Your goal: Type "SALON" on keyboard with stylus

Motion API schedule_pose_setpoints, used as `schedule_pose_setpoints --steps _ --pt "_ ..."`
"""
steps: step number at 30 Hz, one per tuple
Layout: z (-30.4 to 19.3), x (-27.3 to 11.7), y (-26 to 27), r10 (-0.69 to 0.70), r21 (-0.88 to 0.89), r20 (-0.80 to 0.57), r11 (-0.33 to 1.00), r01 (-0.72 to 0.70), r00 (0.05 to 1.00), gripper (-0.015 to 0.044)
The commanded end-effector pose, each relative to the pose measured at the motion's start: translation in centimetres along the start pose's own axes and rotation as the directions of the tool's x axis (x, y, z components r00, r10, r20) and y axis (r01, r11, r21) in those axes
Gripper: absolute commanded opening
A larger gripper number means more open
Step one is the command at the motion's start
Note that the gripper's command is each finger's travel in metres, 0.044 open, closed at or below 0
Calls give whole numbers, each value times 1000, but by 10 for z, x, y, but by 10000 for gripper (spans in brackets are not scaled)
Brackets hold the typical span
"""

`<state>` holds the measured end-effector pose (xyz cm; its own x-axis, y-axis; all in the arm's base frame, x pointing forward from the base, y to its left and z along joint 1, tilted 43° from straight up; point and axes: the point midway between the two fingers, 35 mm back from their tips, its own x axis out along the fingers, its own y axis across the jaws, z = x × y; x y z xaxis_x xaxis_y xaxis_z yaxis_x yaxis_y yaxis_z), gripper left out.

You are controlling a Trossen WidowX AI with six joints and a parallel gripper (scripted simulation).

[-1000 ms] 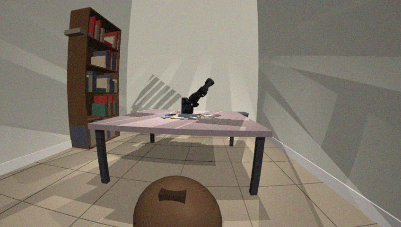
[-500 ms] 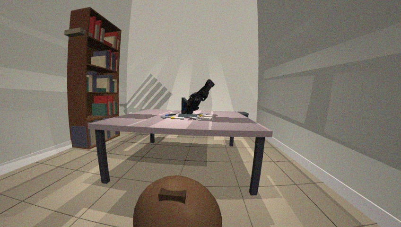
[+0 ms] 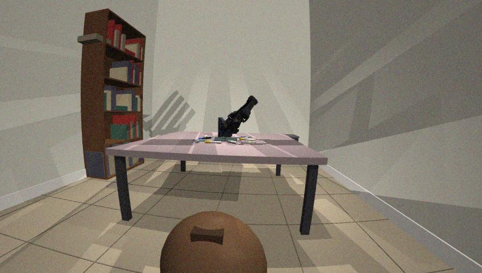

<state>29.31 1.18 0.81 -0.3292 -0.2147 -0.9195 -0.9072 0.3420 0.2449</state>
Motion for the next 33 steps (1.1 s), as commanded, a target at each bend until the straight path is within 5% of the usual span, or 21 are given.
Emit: schedule_pose_setpoints --steps 1,33 --pt "2 1 0 0 5 4 1000 0 1000 81" --pt "13 7 0 0 5 5 1000 0 1000 81"
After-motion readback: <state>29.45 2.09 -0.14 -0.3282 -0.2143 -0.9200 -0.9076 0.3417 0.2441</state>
